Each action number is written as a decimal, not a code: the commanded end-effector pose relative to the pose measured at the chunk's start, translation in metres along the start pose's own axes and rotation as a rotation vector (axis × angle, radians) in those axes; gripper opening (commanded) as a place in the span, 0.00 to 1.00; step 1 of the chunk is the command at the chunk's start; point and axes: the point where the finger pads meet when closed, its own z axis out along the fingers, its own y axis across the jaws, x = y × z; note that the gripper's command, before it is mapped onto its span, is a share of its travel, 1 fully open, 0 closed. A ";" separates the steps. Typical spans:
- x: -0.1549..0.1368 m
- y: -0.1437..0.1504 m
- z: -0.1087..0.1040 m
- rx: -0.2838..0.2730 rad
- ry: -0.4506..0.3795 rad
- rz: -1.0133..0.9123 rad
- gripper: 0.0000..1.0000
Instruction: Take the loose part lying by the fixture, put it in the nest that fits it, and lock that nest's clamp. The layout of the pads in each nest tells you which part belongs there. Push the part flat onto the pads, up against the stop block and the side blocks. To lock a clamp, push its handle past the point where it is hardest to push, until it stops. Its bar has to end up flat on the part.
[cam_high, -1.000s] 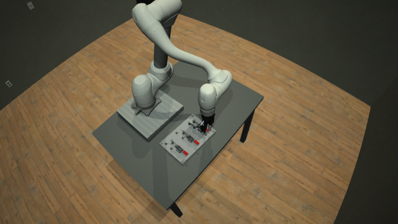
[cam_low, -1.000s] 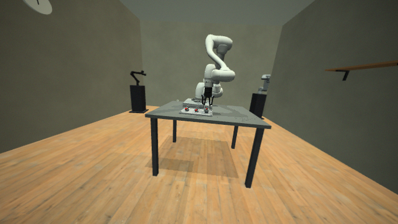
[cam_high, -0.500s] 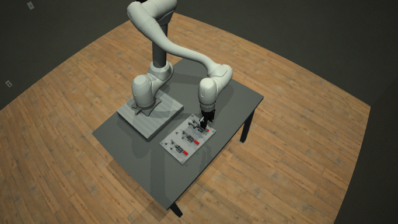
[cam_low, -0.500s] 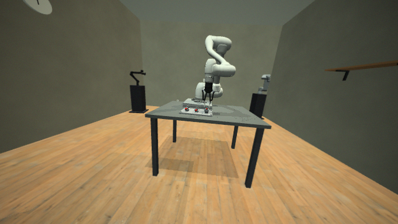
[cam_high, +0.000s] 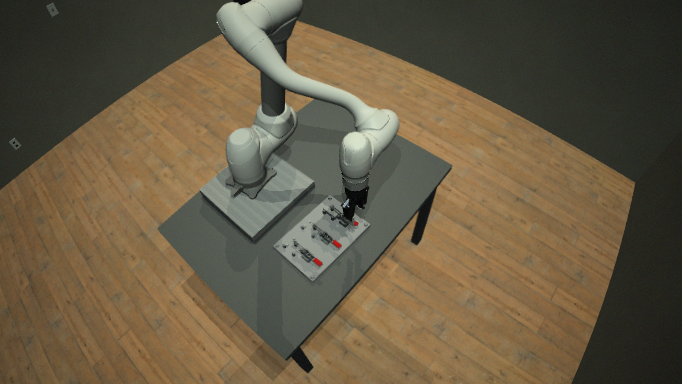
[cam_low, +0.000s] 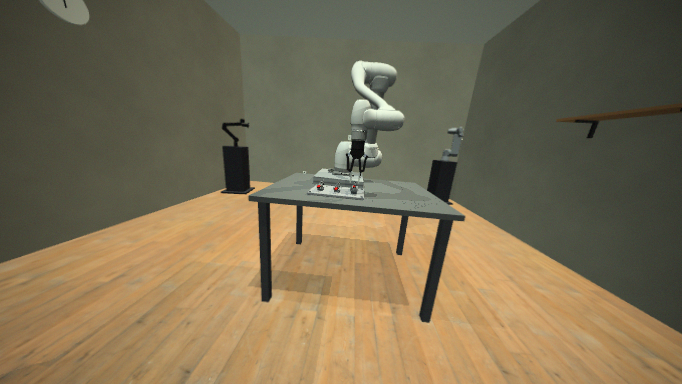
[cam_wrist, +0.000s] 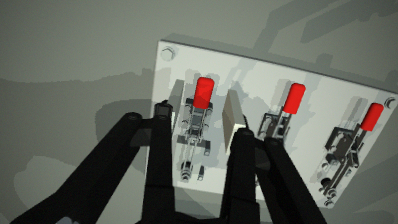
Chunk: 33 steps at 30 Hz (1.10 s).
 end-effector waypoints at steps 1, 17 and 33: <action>0.000 0.000 0.000 0.000 0.000 0.000 0.35; 0.000 0.000 0.000 0.000 0.000 0.000 0.10; 0.000 0.000 0.000 0.000 0.000 0.000 0.10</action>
